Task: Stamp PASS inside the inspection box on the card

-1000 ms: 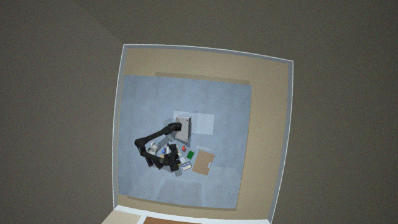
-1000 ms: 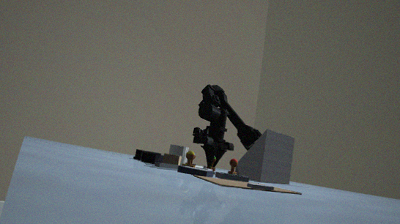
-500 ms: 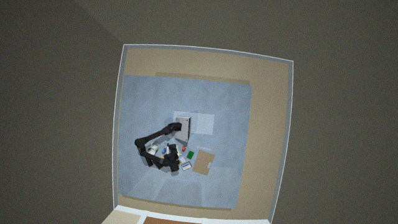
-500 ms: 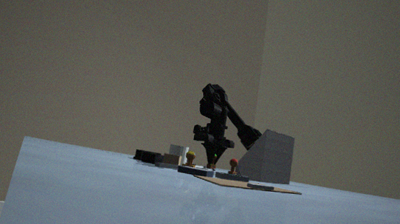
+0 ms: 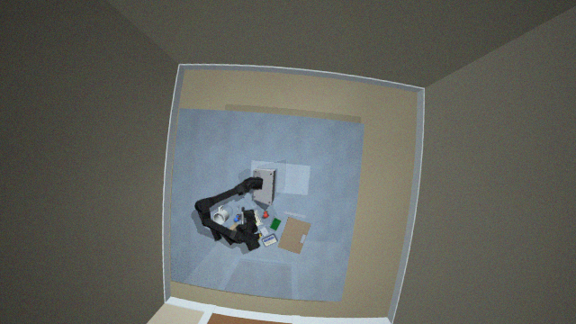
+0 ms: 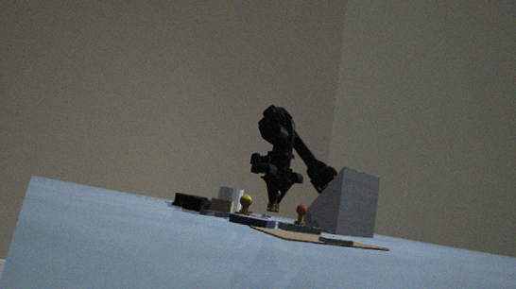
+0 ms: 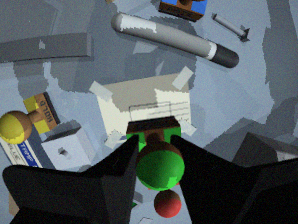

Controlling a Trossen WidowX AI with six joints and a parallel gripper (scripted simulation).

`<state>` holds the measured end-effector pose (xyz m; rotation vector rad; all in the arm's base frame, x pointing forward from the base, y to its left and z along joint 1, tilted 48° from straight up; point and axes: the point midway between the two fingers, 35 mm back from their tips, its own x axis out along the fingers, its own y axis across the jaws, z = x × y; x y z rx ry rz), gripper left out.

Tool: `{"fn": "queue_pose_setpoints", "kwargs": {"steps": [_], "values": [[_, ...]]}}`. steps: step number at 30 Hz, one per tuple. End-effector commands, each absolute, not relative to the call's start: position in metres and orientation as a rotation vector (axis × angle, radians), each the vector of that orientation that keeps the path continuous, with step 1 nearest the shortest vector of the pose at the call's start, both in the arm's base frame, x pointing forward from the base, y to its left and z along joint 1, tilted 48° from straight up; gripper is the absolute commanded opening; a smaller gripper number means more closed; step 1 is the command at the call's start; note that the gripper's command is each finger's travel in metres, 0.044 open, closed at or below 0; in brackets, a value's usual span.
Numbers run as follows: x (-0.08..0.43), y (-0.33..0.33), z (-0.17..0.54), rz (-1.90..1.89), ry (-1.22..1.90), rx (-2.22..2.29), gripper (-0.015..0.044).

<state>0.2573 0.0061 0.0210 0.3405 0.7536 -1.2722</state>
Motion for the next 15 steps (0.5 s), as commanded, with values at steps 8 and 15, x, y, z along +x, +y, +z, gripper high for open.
{"fn": "queue_pose_setpoints", "kwargs": {"steps": [8,15], "values": [[0.256,0.020,0.034,-1.272,0.752,0.350,0.0000],[0.254,0.028,0.042,-1.273,0.751,0.349,0.0000]]}}
